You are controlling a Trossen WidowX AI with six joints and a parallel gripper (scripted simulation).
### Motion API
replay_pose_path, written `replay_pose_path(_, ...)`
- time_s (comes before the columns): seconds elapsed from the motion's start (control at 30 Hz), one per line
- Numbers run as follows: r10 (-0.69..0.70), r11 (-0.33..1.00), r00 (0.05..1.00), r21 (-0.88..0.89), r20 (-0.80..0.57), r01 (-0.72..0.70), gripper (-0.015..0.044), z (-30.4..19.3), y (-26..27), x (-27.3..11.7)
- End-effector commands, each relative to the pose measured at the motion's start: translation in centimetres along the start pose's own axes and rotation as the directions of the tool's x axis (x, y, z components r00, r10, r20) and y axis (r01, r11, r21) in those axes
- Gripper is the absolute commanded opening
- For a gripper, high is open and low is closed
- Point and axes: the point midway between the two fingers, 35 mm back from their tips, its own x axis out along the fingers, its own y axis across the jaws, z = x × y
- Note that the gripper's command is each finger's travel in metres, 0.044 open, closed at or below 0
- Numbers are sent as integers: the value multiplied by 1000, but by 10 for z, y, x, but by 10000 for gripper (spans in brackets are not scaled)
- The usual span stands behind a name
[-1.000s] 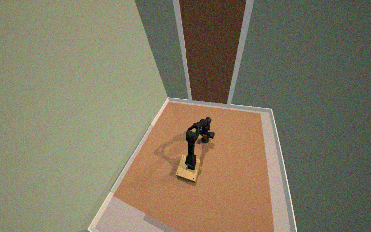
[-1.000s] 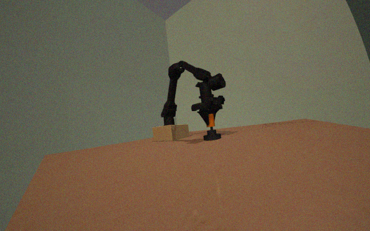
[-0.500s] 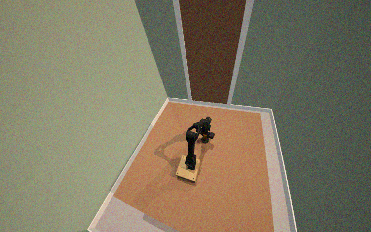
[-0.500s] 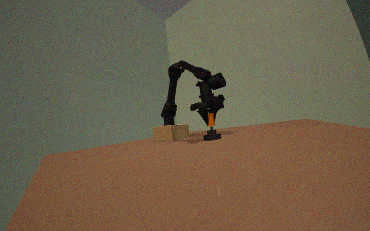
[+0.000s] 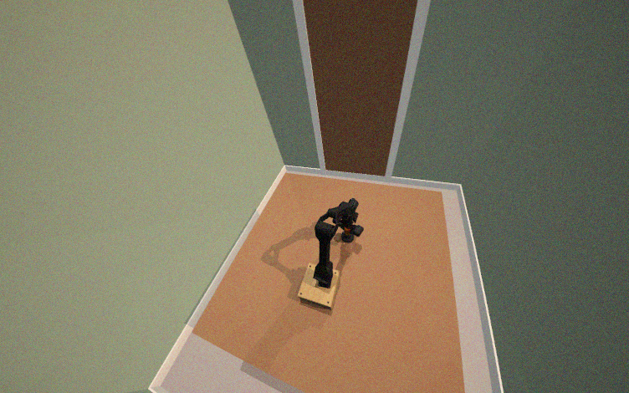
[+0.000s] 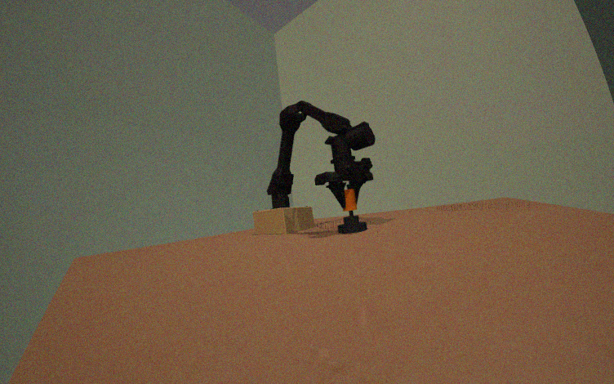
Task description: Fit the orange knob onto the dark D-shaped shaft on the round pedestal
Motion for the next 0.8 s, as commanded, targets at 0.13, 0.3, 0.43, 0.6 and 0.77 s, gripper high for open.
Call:
replay_pose_path(0.13,-1,1000,1000,6,1,1,0,0,0,1)
replay_pose_path(0.3,-1,1000,1000,6,1,1,0,0,0,1)
replay_pose_path(0.43,-1,1000,1000,6,1,1,0,0,0,1)
replay_pose_path(0.6,-1,1000,1000,6,1,1,0,1,0,-3)
replay_pose_path(0.77,-1,999,1000,37,1,1,0,1,0,-4)
